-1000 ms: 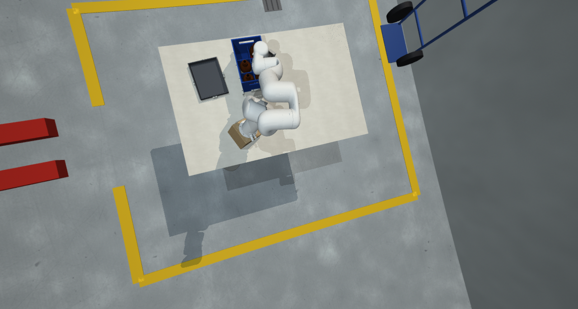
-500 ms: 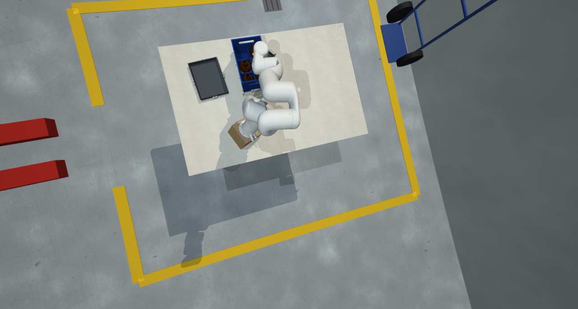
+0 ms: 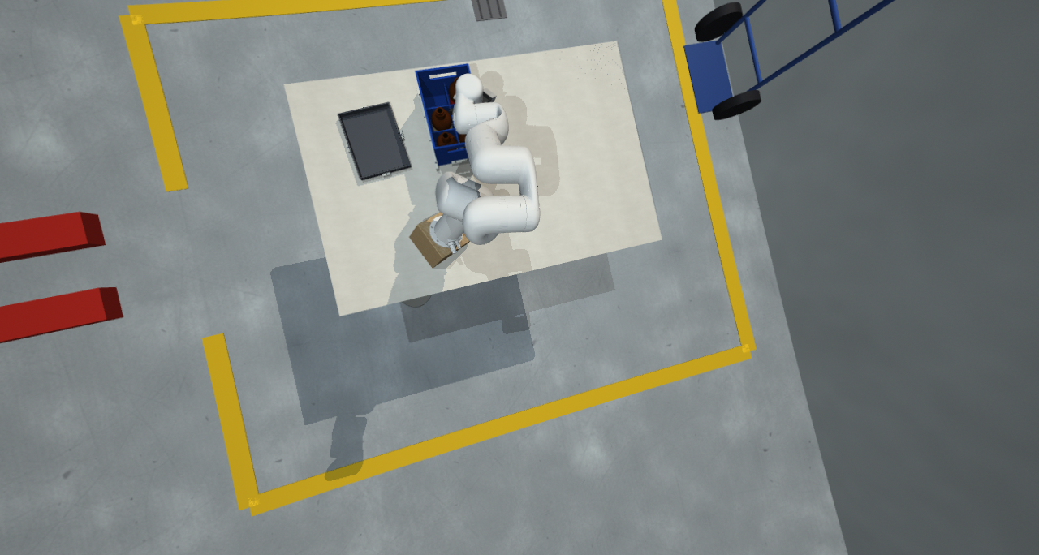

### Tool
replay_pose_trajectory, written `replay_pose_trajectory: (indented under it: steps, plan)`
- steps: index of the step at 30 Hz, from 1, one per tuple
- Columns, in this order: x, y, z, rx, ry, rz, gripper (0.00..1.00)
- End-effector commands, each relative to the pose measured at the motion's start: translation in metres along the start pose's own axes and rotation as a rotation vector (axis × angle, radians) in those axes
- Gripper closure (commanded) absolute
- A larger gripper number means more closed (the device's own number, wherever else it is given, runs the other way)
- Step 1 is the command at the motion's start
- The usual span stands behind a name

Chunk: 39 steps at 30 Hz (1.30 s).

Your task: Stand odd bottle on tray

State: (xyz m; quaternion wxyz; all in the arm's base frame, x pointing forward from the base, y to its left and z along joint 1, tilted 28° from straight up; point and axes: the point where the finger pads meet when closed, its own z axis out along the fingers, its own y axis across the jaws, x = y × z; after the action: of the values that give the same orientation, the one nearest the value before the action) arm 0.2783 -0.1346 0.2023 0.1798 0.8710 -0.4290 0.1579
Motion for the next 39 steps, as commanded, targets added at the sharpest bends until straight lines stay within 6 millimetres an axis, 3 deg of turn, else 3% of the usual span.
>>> replay_pose_trajectory:
  steps: [1,23,39]
  plan:
    - [0.001,-0.001,-0.001,0.002,0.003,0.0,0.35]
    - [0.001,-0.001,-0.004,0.002,0.003,0.0,0.35]
    - [0.001,-0.001,-0.039,0.002,0.003,0.0,0.35]
